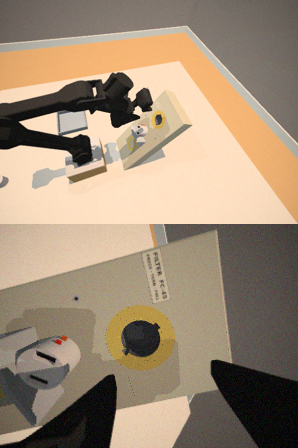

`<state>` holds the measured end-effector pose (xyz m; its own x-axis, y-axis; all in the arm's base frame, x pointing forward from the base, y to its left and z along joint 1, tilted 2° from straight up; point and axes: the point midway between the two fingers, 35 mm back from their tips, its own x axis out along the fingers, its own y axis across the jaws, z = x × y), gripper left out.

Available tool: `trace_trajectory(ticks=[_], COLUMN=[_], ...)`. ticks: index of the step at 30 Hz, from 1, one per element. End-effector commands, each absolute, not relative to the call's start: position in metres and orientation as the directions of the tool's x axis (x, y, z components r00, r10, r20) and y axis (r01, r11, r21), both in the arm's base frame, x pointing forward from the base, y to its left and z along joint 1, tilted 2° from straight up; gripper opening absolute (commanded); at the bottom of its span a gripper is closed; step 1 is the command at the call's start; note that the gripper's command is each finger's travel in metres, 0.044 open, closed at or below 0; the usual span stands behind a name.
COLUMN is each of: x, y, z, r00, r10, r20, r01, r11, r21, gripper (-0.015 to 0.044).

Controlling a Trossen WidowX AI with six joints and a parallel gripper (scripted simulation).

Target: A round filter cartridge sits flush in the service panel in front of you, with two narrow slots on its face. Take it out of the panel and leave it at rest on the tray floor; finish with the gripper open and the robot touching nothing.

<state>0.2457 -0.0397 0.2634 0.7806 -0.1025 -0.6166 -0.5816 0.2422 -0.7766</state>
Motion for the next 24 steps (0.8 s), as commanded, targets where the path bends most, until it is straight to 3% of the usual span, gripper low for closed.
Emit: trace_trajectory(ticks=[1,15,24], x=[0.233,0.221,0.221], y=[-0.035,-0.031,-0.031], z=[0.205,0.175,0.175], r00=[0.632,0.537,0.536], r10=[-0.082,-0.069,-0.069], r20=[-0.77,-0.841,-0.841], r01=[-0.304,0.146,0.153], r11=[0.888,0.989,0.988], r21=[-0.345,0.012,0.017], gripper=[0.0305,0.0305,0.0305])
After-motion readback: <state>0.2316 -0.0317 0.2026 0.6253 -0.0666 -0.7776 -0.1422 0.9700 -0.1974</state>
